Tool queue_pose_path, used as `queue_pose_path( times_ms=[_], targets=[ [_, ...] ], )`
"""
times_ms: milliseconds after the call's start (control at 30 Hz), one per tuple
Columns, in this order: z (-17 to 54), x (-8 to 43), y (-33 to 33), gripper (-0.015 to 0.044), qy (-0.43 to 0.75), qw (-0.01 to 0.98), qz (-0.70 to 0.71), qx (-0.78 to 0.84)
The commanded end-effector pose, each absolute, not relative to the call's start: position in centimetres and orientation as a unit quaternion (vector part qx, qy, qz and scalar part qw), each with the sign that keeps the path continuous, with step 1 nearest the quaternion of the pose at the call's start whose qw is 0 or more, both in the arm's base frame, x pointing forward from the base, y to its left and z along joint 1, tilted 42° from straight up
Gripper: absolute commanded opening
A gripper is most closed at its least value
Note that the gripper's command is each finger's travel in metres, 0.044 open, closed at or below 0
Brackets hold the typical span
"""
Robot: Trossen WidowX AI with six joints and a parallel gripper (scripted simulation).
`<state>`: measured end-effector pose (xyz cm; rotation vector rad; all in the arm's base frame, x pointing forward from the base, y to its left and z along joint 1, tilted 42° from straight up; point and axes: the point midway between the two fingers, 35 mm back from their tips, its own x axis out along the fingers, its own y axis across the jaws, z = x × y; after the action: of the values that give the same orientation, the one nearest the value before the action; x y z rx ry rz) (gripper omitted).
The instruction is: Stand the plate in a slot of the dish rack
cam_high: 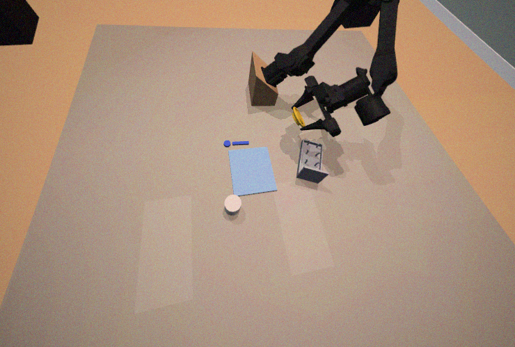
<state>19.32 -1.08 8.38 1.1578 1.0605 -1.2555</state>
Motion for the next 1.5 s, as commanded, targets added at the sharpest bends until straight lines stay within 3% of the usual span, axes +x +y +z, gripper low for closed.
queue_pose_path(
  times_ms=[0,1467],
  targets=[
    [8.0,19.6,-1.0,0.0,0.423,0.576,-0.524,0.464],
    [9.3,21.8,3.4,0.0,0.141,0.854,-0.345,0.364]
  ],
)
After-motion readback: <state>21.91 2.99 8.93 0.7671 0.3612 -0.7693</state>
